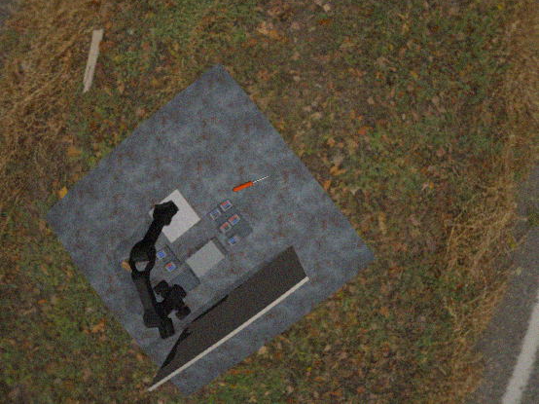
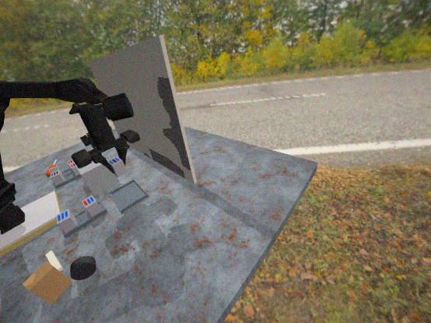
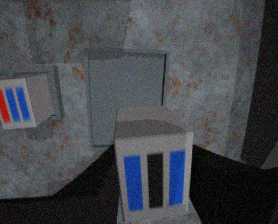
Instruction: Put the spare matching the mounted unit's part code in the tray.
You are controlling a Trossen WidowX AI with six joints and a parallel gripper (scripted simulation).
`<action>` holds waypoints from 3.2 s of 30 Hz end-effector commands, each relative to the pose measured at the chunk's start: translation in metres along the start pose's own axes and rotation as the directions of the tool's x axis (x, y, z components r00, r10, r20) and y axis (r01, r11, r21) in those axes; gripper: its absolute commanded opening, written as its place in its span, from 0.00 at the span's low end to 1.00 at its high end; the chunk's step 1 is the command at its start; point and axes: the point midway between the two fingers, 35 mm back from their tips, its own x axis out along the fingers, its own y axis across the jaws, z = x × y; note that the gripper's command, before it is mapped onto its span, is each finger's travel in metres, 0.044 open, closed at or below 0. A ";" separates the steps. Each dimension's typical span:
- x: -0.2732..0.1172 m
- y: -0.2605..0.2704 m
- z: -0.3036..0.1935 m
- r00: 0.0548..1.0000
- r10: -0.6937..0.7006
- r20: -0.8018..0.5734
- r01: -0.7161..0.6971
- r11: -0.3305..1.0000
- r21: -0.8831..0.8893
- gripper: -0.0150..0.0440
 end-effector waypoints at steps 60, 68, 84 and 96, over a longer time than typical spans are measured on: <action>0.043 0.001 0.000 1.000 0.000 -0.001 0.000 1.000 -0.001 0.25; 0.049 0.001 0.001 1.000 0.000 -0.001 0.000 1.000 -0.001 0.25; 0.059 0.003 0.001 1.000 0.000 -0.001 0.000 1.000 -0.001 0.25; 0.067 0.004 0.002 1.000 0.000 -0.001 0.000 1.000 -0.001 0.25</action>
